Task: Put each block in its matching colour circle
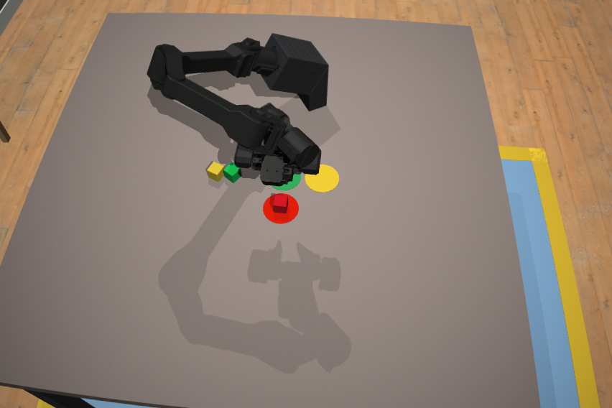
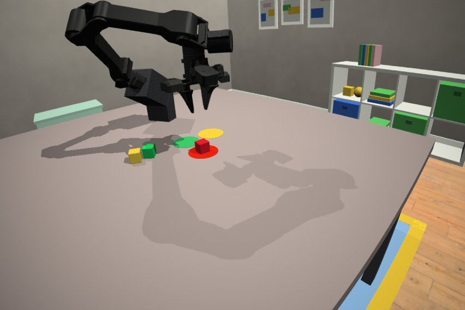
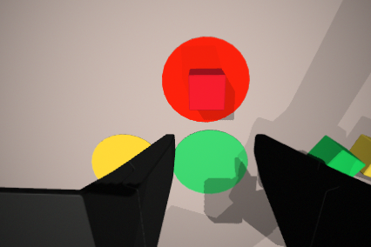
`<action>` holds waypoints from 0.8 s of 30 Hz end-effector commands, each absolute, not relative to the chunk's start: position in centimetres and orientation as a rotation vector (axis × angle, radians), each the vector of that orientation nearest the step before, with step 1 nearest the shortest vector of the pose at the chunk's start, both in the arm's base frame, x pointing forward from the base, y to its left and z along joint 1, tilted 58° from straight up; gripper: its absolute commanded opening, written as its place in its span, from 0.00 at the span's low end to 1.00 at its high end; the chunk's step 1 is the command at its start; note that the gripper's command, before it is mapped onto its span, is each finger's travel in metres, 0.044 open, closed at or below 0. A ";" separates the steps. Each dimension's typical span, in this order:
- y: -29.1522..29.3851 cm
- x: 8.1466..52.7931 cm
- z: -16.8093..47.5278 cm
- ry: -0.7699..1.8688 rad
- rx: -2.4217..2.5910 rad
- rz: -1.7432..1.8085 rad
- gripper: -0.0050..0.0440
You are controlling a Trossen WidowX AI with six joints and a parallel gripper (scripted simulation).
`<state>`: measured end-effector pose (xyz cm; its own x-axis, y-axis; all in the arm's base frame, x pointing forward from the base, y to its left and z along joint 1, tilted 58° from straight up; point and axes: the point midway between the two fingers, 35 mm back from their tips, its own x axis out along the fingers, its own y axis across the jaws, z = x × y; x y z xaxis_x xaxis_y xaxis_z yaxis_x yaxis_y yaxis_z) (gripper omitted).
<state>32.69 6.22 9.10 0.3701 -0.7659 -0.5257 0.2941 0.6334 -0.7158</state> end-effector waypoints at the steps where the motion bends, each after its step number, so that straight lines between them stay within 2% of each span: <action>1: 6.3 32.8 9.3 0.962 -0.561 -0.729 0.50; 17: 6.3 32.8 9.3 0.962 -0.561 -0.729 0.50; 18: 6.3 32.8 9.3 0.962 -0.561 -0.729 0.55; 20: 6.3 32.8 9.3 0.962 -0.561 -0.729 0.55; 22: 6.0 32.6 9.4 0.970 -0.571 -0.727 0.64; 24: 5.4 32.2 10.2 0.994 -0.618 -0.702 0.64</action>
<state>32.60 6.13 9.13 0.3684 -0.7669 -0.5255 0.2750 0.6298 -0.7264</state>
